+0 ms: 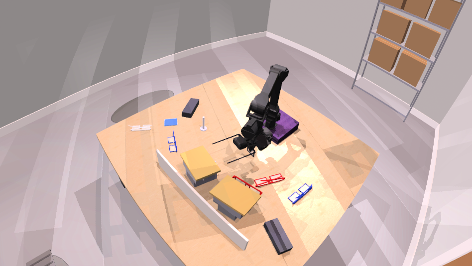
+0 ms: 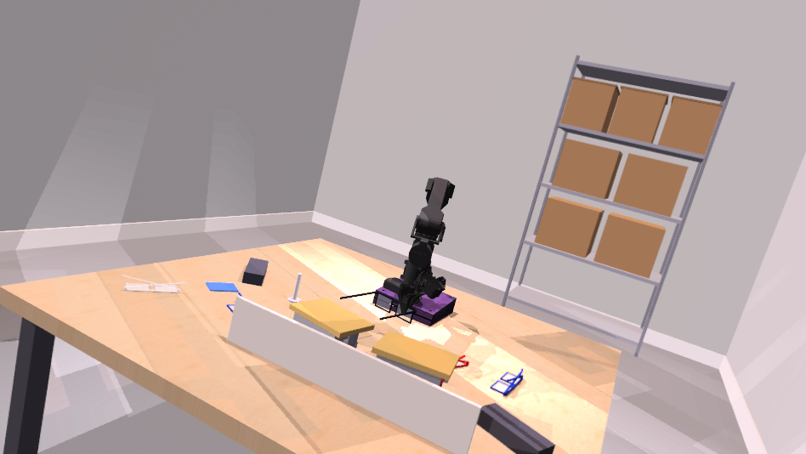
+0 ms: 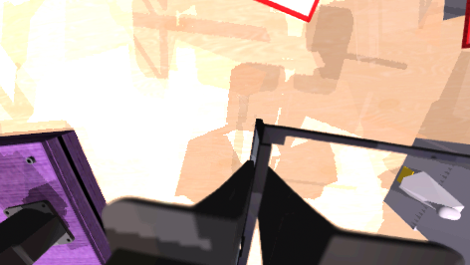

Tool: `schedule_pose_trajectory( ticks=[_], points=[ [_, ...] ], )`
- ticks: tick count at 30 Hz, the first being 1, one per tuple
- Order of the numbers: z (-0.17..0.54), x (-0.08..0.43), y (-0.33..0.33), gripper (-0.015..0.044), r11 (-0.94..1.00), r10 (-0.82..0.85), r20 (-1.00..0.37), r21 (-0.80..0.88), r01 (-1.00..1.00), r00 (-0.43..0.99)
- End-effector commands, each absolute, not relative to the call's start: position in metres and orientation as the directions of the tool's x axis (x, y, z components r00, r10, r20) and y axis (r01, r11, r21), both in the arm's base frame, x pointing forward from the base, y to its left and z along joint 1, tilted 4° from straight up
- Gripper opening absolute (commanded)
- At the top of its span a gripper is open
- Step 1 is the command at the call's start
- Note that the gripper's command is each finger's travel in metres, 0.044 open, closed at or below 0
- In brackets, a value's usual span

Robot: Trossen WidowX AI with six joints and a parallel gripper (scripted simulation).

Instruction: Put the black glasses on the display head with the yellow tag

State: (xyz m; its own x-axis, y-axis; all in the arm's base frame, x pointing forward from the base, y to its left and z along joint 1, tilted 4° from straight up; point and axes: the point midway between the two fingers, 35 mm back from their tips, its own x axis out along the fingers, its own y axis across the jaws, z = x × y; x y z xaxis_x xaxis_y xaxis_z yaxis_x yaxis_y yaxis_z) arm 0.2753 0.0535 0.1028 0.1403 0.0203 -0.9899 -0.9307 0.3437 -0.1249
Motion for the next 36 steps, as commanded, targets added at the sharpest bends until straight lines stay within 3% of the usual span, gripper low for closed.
schedule_pose_trajectory(
  ticks=[1, 36],
  points=[
    [0.097, 0.276, 0.054, 0.0, 0.34, 0.015, -0.989, -0.136, -0.93, 0.15],
    [0.084, 0.298, 0.048, 0.0, 0.34, 0.006, -0.988, -0.141, -0.93, 0.152]
  ],
)
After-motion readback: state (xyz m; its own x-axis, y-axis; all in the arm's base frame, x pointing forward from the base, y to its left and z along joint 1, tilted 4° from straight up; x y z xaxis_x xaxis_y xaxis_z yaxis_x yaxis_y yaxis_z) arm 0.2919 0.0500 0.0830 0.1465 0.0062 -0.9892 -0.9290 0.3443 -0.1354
